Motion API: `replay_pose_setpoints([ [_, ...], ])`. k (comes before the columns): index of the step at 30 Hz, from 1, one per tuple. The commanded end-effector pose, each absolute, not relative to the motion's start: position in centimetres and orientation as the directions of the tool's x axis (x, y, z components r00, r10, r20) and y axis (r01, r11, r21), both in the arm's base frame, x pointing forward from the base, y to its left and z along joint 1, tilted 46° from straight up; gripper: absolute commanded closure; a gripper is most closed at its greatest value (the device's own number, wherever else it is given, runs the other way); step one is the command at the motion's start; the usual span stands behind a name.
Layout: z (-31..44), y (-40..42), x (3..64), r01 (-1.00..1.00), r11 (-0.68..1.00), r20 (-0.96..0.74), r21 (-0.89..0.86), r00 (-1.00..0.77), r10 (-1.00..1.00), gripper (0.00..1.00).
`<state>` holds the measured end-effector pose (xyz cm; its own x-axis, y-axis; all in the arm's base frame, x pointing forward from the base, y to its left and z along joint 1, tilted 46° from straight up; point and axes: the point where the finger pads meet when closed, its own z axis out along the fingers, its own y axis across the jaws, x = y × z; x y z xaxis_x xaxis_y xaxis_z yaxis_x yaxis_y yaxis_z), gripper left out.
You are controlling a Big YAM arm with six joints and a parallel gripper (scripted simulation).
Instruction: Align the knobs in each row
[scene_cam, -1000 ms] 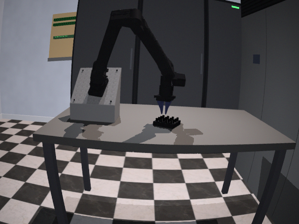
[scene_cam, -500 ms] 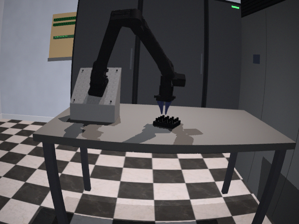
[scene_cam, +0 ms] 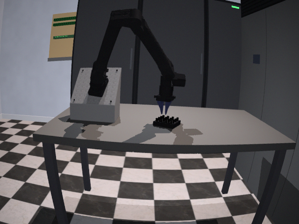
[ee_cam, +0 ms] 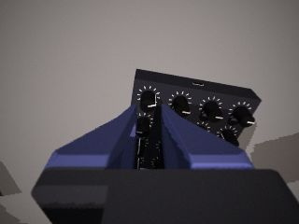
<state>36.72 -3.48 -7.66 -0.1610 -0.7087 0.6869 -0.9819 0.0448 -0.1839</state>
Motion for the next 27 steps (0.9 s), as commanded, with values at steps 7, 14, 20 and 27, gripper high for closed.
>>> replay_pose_setpoints([
  [7,-7.26,-3.48,37.39,-0.977,0.043,0.678,-0.207,-0.175,-0.714,0.81],
  [14,-7.15,-3.6,37.37,-0.977,0.044,0.678,-0.208,-0.177,-0.714,0.81],
  [20,-6.76,-3.92,37.42,-0.976,0.049,0.676,-0.214,-0.184,-0.714,0.81],
  [27,-6.62,-3.96,37.4,-0.976,0.046,0.676,-0.214,-0.182,-0.714,0.81],
])
